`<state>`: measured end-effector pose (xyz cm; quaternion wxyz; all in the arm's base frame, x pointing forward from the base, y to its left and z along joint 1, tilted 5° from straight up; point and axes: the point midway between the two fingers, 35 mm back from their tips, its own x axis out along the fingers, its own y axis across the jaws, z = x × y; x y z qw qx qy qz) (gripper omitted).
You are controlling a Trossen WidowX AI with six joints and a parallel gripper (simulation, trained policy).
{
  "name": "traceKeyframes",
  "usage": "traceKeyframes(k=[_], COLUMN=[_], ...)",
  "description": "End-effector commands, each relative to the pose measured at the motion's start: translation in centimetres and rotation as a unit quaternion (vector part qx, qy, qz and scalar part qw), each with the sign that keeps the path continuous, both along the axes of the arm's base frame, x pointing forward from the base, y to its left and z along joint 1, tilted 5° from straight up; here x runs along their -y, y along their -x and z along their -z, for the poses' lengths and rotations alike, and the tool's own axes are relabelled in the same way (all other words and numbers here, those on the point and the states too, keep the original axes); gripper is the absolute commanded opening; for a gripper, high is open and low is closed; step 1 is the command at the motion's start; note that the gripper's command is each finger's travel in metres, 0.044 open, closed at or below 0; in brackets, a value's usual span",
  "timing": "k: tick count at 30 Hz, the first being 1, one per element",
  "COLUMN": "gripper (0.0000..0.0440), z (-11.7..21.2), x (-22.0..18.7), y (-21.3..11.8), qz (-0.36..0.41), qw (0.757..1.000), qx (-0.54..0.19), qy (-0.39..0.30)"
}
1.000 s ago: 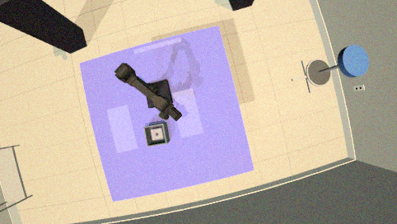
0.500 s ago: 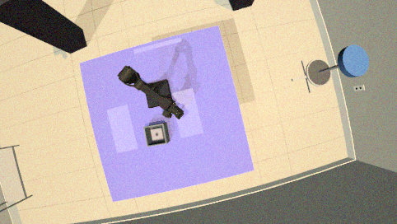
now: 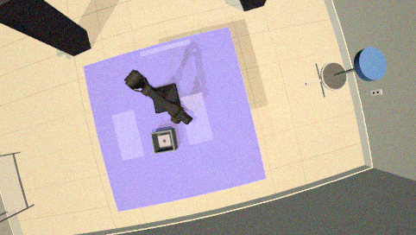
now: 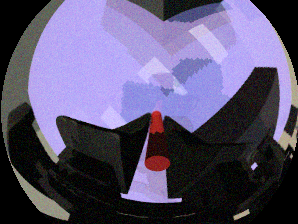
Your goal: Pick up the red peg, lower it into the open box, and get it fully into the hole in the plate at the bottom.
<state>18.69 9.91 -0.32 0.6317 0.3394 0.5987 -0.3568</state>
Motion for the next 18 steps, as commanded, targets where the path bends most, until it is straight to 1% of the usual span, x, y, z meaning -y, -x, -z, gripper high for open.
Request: traceKeyframes(k=[1,18], gripper=[0.0000,0.0000], z=[-0.6,-6.4], x=[0.2,3.0], y=[-0.7,-4.2], qz=[-0.009,-0.069], qw=[1.000,0.993], qx=[0.012,0.071], qy=[0.006,0.068])
